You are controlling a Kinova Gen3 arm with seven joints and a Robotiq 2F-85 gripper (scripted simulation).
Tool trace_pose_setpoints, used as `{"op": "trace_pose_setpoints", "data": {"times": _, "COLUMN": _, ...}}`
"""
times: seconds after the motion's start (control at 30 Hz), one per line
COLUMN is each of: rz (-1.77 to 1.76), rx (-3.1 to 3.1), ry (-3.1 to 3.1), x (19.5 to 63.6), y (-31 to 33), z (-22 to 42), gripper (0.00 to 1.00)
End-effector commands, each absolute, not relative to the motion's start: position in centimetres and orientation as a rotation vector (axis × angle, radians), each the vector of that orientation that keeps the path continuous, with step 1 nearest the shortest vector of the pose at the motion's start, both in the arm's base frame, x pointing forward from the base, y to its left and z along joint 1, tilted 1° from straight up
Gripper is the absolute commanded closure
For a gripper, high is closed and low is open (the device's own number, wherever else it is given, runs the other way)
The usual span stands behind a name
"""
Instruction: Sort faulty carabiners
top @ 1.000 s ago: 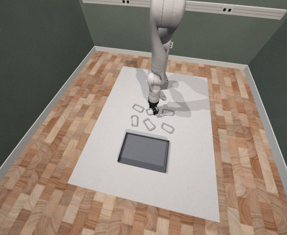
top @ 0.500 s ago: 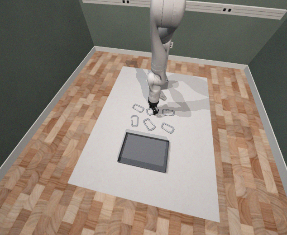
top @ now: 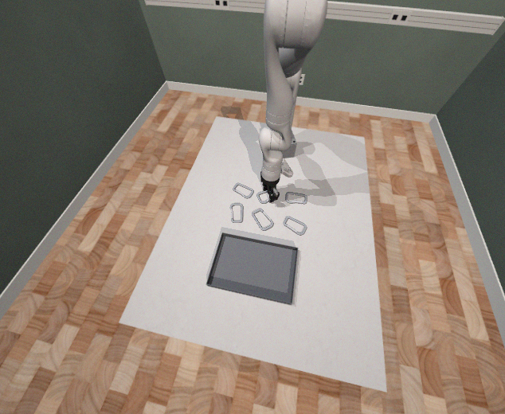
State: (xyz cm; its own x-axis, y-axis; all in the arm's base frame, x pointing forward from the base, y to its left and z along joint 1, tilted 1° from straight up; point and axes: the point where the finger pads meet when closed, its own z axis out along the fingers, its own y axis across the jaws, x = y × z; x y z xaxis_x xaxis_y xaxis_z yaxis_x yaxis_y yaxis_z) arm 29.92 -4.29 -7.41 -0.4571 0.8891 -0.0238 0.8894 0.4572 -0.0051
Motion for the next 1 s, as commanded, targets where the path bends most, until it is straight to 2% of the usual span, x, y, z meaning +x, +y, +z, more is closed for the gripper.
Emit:
{"op": "trace_pose_setpoints", "data": {"times": 0.0, "rz": -0.028, "rx": 1.628, "ry": 2.668, "x": 29.85, "y": -4.29, "z": -7.46, "gripper": 0.33}}
{"op": "trace_pose_setpoints", "data": {"times": 0.97, "rz": -0.024, "rx": 1.626, "ry": 2.664, "x": 29.99, "y": -4.29, "z": -7.31, "gripper": 0.39}}
